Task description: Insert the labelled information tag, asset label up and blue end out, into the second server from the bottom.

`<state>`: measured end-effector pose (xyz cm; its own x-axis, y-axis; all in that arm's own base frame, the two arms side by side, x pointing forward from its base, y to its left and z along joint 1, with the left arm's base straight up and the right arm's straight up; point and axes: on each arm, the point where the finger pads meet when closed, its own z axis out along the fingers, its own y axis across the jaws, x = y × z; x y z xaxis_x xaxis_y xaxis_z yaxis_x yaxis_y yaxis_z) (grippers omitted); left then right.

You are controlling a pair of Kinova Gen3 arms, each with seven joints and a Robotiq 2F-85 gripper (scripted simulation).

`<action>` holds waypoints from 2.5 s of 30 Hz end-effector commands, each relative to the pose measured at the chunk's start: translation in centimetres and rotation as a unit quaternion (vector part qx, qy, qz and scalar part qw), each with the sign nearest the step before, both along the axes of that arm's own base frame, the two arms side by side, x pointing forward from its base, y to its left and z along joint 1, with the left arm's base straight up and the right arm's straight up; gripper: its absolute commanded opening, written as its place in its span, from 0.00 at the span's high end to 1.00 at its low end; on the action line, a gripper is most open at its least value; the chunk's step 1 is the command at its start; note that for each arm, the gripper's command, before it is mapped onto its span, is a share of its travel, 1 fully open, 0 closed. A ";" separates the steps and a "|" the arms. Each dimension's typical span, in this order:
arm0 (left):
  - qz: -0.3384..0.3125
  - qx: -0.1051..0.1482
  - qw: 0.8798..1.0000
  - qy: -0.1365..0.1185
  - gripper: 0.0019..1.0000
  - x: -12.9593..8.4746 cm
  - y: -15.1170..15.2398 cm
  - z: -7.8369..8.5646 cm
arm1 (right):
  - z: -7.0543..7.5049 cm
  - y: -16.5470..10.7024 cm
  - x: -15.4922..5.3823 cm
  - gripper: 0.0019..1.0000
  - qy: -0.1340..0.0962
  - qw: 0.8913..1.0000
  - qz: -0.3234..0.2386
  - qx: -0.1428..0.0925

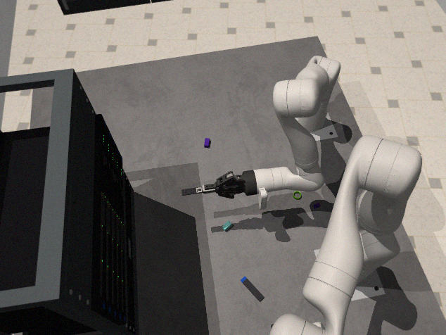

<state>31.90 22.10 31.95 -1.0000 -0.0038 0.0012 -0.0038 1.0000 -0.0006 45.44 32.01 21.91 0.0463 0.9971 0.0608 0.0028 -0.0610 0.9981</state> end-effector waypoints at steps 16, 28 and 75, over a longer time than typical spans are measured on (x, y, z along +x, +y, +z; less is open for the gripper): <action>0.000 0.000 1.000 -0.001 0.61 0.0 0.0 0.0 | 0.1 0.1 0.6 0.99 0.000 0.996 -0.001 0.093; 0.000 0.000 1.000 -0.001 0.61 0.0 0.0 0.0 | 0.2 0.1 1.1 0.99 0.000 0.985 -0.003 0.175; 0.000 0.000 1.000 -0.001 0.61 0.0 0.0 0.0 | 1.9 0.3 4.1 0.99 -0.013 0.779 -0.016 0.627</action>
